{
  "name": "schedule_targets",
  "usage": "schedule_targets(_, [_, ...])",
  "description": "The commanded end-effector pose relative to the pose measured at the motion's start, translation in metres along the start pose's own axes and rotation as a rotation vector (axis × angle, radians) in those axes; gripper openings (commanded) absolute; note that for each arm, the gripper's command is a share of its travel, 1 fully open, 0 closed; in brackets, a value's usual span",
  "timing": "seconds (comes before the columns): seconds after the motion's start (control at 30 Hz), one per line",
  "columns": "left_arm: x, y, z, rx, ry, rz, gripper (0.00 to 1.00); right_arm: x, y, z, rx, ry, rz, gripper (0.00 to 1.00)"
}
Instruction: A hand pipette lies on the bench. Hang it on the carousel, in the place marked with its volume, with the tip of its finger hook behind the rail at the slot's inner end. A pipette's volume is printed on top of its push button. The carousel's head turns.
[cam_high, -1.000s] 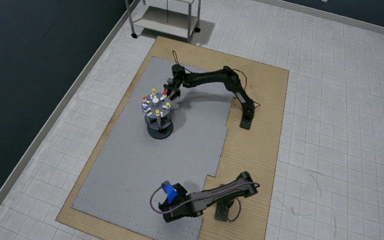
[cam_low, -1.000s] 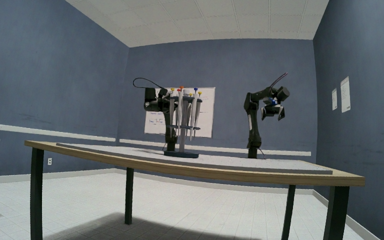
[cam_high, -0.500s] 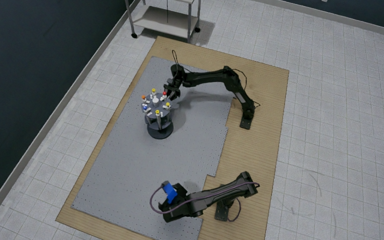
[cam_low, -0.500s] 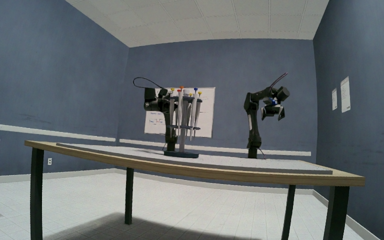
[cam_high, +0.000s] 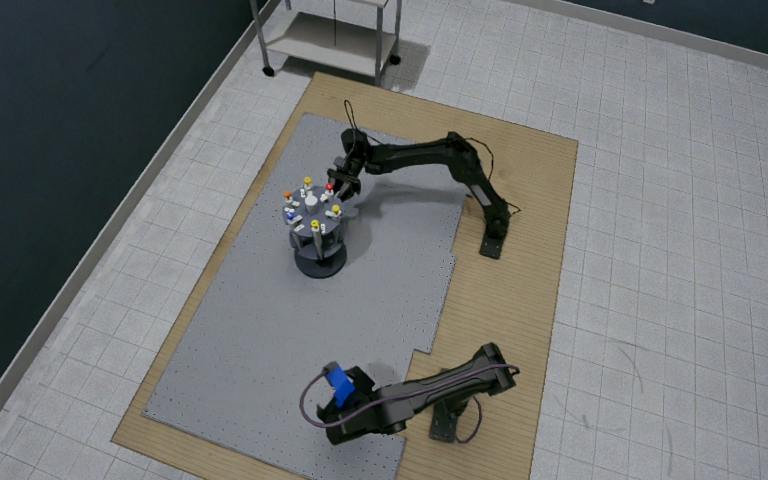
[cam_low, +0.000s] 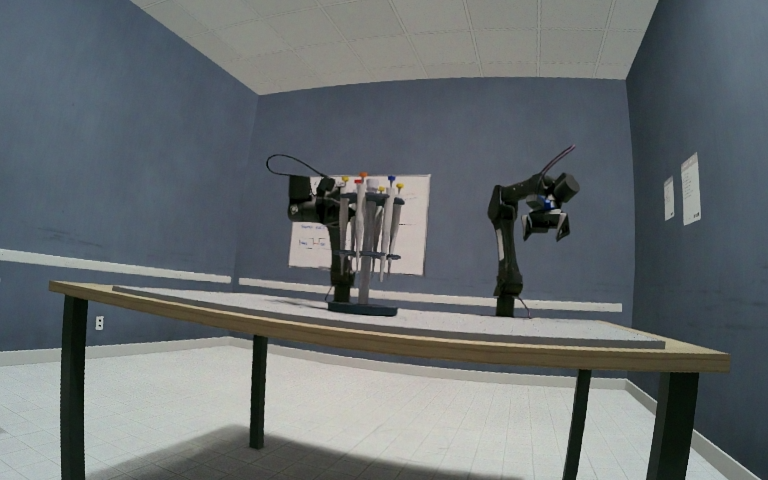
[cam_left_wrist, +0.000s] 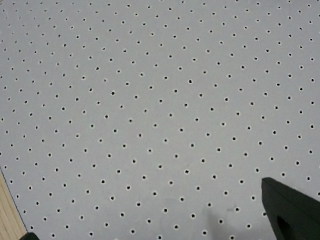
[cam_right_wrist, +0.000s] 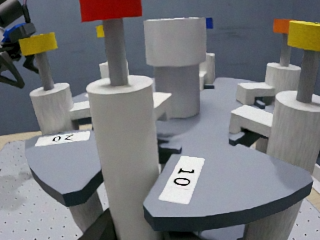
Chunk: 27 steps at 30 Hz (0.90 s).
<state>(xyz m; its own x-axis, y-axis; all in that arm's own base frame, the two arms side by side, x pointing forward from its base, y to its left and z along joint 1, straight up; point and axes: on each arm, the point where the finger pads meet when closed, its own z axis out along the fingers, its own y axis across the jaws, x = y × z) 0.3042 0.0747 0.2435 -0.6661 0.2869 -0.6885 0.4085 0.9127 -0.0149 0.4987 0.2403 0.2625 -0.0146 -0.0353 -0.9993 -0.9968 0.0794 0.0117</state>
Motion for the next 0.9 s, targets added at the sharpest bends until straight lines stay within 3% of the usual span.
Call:
schedule_targets(0.0, [-0.008,0.002,-0.005,-0.010,-0.032,0.023,1.00,-0.030,0.010,0.002,-0.023,-0.011,-0.060,0.12])
schedule_targets(0.87, [-0.008,0.002,-0.005,-0.010,-0.032,0.023,1.00,-0.014,0.007,0.000,-0.018,-0.011,-0.060,0.12])
